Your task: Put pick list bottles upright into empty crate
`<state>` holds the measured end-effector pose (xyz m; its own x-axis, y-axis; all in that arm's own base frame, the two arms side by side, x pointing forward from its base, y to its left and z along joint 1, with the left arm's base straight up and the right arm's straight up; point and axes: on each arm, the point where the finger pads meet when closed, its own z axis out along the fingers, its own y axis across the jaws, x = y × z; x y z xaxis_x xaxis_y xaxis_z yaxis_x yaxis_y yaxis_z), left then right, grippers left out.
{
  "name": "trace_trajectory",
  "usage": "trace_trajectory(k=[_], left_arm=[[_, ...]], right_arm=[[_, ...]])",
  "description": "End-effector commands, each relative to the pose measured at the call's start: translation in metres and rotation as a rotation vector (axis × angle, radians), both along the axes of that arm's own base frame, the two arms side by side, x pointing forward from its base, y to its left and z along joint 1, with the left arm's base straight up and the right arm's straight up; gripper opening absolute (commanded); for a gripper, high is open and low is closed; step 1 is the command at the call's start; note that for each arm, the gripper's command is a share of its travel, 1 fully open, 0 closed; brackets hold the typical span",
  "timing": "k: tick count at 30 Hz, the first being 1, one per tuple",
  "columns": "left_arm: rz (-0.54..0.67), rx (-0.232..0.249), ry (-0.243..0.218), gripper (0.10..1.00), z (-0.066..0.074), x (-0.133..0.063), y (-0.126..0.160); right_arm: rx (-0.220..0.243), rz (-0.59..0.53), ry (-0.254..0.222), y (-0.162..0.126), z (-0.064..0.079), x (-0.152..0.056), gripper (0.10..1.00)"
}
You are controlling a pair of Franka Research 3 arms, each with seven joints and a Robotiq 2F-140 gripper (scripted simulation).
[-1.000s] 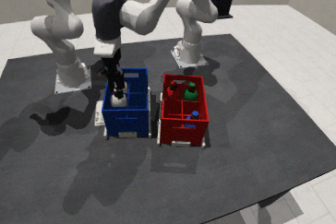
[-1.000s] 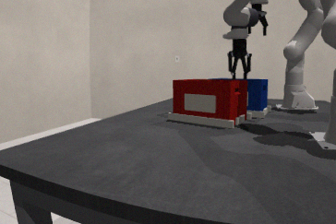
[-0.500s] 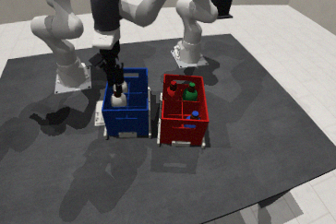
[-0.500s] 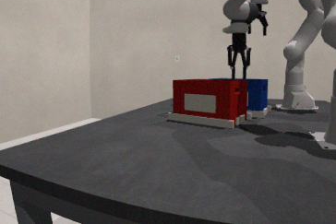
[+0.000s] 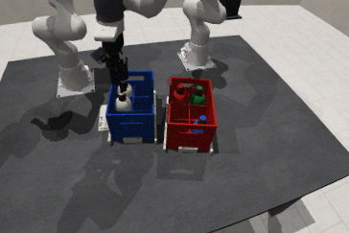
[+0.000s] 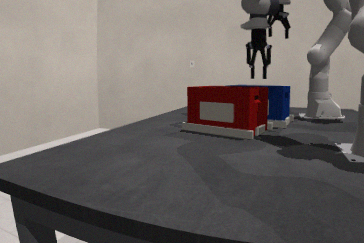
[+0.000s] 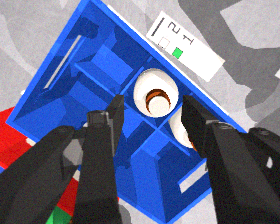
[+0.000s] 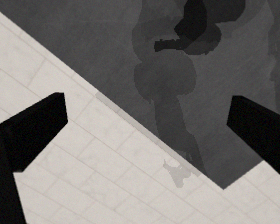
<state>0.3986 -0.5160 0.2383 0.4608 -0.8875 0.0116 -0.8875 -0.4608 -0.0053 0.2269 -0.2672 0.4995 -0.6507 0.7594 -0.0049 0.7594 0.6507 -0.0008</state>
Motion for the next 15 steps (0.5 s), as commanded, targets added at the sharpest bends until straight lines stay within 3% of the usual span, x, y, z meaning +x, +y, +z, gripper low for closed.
trace_trajectory(k=[1,6,7,15], left_arm=[[-0.002,0.008,0.010,0.442,0.009,-0.004,0.002],[-0.002,0.008,0.010,0.442,0.017,-0.004,0.002],[-0.002,0.008,0.010,0.442,0.017,-0.013,0.012],[-0.002,0.008,0.010,0.442,0.017,-0.010,0.042]], right_arm=[[0.003,-0.004,0.003,0.001,0.000,0.000,1.000],[0.003,-0.004,0.003,0.001,0.000,0.000,1.000],[0.003,-0.004,0.003,0.001,0.000,0.000,1.000],[0.003,-0.004,0.003,0.001,0.000,0.000,1.000]])
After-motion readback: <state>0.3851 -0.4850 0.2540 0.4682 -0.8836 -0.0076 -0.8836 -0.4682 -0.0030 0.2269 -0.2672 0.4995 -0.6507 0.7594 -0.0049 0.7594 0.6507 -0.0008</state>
